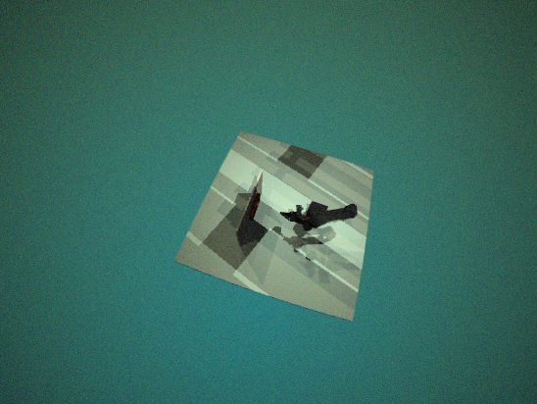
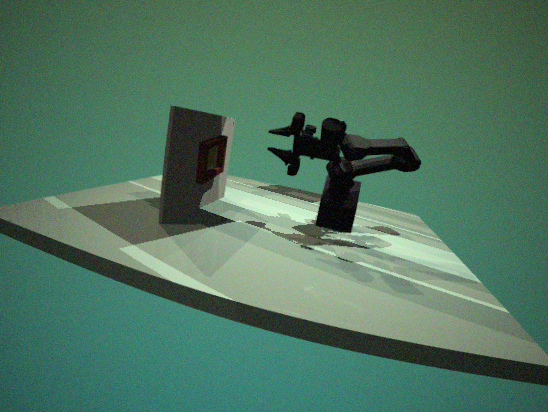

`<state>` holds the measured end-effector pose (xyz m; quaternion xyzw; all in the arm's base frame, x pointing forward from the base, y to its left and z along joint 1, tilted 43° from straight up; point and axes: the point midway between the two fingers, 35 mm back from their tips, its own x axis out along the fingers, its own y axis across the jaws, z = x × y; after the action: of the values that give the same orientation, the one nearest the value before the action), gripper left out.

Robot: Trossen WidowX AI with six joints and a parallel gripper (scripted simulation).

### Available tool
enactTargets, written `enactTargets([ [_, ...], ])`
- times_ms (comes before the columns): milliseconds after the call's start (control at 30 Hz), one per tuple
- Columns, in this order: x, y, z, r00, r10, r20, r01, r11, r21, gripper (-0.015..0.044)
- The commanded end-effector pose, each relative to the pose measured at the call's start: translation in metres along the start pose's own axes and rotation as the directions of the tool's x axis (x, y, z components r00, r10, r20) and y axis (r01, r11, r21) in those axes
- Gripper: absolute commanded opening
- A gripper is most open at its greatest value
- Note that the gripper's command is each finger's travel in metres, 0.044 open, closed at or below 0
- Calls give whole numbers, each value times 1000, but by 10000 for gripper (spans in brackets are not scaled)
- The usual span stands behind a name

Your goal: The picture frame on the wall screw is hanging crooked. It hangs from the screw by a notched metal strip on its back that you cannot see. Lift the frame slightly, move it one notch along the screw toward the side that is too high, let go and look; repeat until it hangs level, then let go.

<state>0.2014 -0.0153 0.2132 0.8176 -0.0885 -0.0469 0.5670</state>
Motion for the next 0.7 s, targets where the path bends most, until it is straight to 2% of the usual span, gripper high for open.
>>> enactTargets([
  [0,0,1,1,1000,2,5,-2,1000,-4,260],
  [667,0,1,1,1000,2,5,-2,1000,-4,260],
])
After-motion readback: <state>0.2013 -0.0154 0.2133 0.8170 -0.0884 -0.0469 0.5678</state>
